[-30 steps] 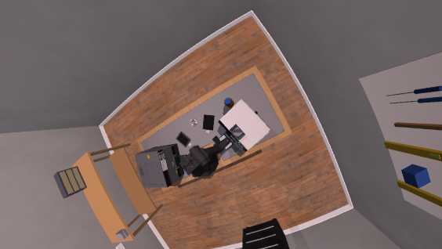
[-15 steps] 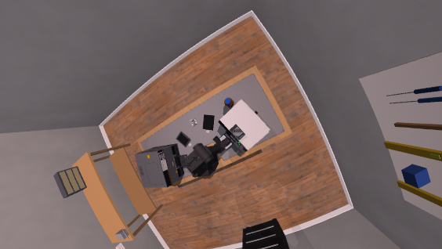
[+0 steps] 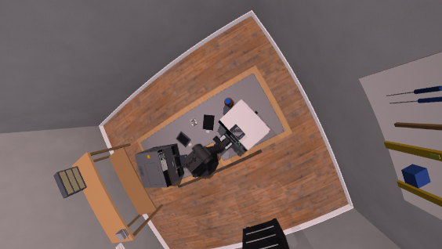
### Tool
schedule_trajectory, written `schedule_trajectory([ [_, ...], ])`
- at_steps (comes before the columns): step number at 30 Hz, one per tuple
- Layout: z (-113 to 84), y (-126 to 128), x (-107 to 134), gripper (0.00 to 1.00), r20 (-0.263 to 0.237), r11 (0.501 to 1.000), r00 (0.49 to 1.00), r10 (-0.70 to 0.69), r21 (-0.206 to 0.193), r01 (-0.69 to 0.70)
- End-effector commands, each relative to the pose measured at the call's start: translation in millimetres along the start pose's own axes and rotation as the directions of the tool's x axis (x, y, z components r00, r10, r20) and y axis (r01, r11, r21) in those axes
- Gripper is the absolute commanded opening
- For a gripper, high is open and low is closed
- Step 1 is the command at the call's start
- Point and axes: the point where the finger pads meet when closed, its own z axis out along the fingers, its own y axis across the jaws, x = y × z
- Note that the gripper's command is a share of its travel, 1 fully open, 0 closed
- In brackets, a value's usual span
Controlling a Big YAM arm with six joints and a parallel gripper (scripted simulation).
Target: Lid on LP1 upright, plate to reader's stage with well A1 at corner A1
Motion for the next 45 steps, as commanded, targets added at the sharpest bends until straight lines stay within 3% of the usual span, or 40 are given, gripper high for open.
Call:
schedule_trajectory([
  [1, -0.2, -8.2, -4.8, 1.00, 0.004, 0.999, 1.000, -0.030, 0.018, 0.030],
  [10, 2.2, 7.1, 4.5, 1.00, 0.000, 1.000, 1.000, 0.004, -0.009, -0.004],
  [20, -4.9, -14.7, 1.1, 1.00, 0.001, 0.999, 1.000, -0.010, 0.040, 0.010],
  [32, 2.6, 8.7, -4.0, 1.00, 0.003, 1.000, 1.000, -0.024, -0.013, 0.024],
  [45, -4.7, -12.2, 3.3, 1.00, 0.001, 0.999, 1.000, 0.000, 0.036, 0.000],
])
